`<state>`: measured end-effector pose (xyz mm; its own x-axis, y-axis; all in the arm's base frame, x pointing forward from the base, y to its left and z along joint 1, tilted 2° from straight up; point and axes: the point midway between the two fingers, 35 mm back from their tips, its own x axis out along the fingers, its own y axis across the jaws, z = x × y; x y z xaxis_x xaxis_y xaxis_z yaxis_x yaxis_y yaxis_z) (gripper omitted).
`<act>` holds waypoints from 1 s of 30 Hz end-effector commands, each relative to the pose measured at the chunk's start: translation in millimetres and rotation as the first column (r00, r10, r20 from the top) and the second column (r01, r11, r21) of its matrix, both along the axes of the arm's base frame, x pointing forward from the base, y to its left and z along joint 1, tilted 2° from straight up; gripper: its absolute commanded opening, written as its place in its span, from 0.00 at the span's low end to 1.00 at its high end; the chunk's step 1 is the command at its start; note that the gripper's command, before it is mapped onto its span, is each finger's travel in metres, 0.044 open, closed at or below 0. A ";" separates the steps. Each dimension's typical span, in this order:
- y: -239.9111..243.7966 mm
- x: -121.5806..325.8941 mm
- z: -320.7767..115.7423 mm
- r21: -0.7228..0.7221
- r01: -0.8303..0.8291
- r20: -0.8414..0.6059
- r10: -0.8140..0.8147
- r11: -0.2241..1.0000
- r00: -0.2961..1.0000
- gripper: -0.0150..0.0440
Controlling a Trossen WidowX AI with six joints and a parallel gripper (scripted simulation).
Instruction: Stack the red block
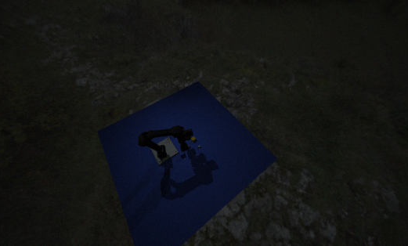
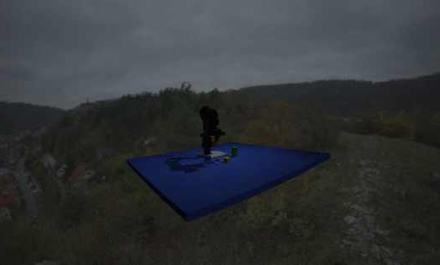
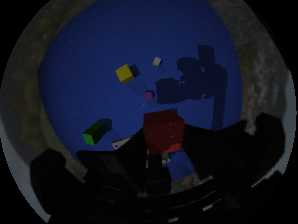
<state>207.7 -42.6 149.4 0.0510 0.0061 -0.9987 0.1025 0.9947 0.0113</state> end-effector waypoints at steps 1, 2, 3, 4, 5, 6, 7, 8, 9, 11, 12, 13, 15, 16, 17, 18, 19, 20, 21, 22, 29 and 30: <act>0.0 -0.4 3.1 0.001 -0.004 0.001 0.004 1.000 1.000 0.25; 0.0 -0.5 3.6 0.001 -0.004 0.001 0.004 1.000 1.000 0.25; 0.6 -0.2 3.7 0.001 -0.005 0.002 0.005 1.000 1.000 0.25; 2.5 0.5 3.8 0.002 -0.009 0.002 0.009 1.000 1.000 0.25; 5.6 1.7 3.9 0.004 -0.015 0.003 0.015 1.000 1.000 0.25; 9.4 3.0 4.1 0.006 -0.022 0.003 0.022 1.000 1.000 0.25; 13.1 4.2 4.3 0.008 -0.029 0.004 0.029 1.000 1.000 0.25; 17.0 5.4 4.4 0.009 -0.037 0.005 0.037 0.999 0.999 0.25; 20.8 6.6 4.6 0.011 -0.044 0.005 0.044 0.999 0.999 0.25; 28.6 8.6 5.0 0.015 -0.058 0.007 0.058 0.998 0.998 0.25; 32.1 9.4 5.1 0.016 -0.061 0.007 0.061 0.998 0.998 0.25; 35.4 10.2 5.2 0.016 -0.060 0.006 0.060 0.998 0.998 0.25; 42.6 11.8 5.3 0.016 -0.058 0.005 0.058 0.998 0.998 0.25; 46.2 12.5 5.4 0.016 -0.057 0.005 0.057 0.998 0.998 0.25; 49.8 13.1 5.4 0.017 -0.055 0.004 0.055 0.998 0.998 0.25; 53.5 13.6 5.5 0.017 -0.054 0.004 0.054 0.998 0.999 0.25; 57.2 14.1 5.6 0.017 -0.053 0.004 0.053 0.998 0.999 0.25; 60.9 14.6 5.6 0.017 -0.052 0.003 0.052 0.999 0.999 0.25; 64.7 15.0 5.7 0.017 -0.050 0.003 0.050 0.999 0.999 0.25; 68.4 15.3 5.7 0.017 -0.049 0.002 0.049 0.999 0.999 0.25; 95.3 15.5 6.1 0.017 -0.041 0.000 0.041 0.999 0.999 0.25; 99.2 15.3 6.1 0.017 -0.039 0.000 0.039 0.999 0.999 0.25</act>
<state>220.9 46.0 153.6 0.0414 0.0268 -0.9988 0.0577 0.9979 0.0292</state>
